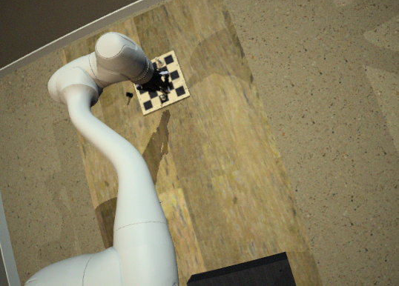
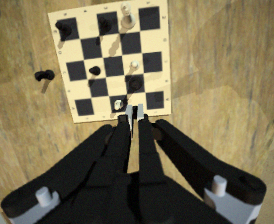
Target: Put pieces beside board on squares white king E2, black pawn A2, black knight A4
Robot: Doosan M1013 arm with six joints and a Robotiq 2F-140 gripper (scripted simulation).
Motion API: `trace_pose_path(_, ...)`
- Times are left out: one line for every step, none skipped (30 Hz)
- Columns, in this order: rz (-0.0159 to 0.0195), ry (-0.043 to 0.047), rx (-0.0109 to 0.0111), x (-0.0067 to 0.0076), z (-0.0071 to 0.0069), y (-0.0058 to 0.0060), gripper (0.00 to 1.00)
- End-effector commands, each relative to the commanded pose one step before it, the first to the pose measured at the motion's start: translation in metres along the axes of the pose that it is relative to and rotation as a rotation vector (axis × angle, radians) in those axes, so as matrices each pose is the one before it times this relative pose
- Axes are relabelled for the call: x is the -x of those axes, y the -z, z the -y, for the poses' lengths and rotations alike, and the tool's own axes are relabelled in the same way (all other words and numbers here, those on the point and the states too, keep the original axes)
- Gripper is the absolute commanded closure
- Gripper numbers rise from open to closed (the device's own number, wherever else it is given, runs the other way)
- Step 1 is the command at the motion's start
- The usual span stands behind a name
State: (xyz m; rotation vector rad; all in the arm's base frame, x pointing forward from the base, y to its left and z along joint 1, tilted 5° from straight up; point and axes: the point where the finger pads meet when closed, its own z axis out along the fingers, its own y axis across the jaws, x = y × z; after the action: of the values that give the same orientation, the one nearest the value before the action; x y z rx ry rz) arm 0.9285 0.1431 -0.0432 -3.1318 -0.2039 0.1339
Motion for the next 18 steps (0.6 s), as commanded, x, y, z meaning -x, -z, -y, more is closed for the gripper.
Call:
trace_pose_path(-0.00042,0.00003,-0.00017,-0.00046,-0.00031,-0.01599,1.0)
trace_pose_path(0.0,0.0,0.0,-0.00008,-0.0001,-0.00481,1.0)
trace_pose_path(0.0,0.0,0.0,-0.00007,-0.0001,-0.00458,1.0)
trace_pose_path(0.0,0.0,0.0,-0.00007,-0.00009,-0.0043,1.0)
trace_pose_path(0.0,0.0,0.0,-0.00006,-0.00009,-0.00398,1.0)
trace_pose_path(0.0,0.0,0.0,-0.00006,-0.00008,-0.00362,1.0)
trace_pose_path(0.0,0.0,0.0,-0.00005,-0.00007,-0.00325,1.0)
trace_pose_path(0.0,0.0,0.0,0.0,0.0,0.0,1.0)
trace_pose_path(0.0,0.0,0.0,0.0,0.0,0.0,1.0)
trace_pose_path(0.0,0.0,0.0,-0.00004,-0.00006,-0.00286,1.0)
trace_pose_path(0.0,0.0,0.0,-0.00004,-0.00005,-0.00244,1.0)
trace_pose_path(0.0,0.0,0.0,-0.00003,-0.00004,-0.00204,1.0)
trace_pose_path(0.0,0.0,0.0,-0.00003,-0.00004,-0.00163,1.0)
trace_pose_path(0.0,0.0,0.0,-0.00002,-0.00003,-0.00124,1.0)
trace_pose_path(0.0,0.0,0.0,-0.00001,-0.00002,-0.00089,1.0)
trace_pose_path(0.0,0.0,0.0,-0.00001,-0.00001,-0.00057,1.0)
trace_pose_path(0.0,0.0,0.0,0.0,-0.00001,-0.00031,1.0)
trace_pose_path(0.0,0.0,0.0,0.0,0.0,-0.00012,1.0)
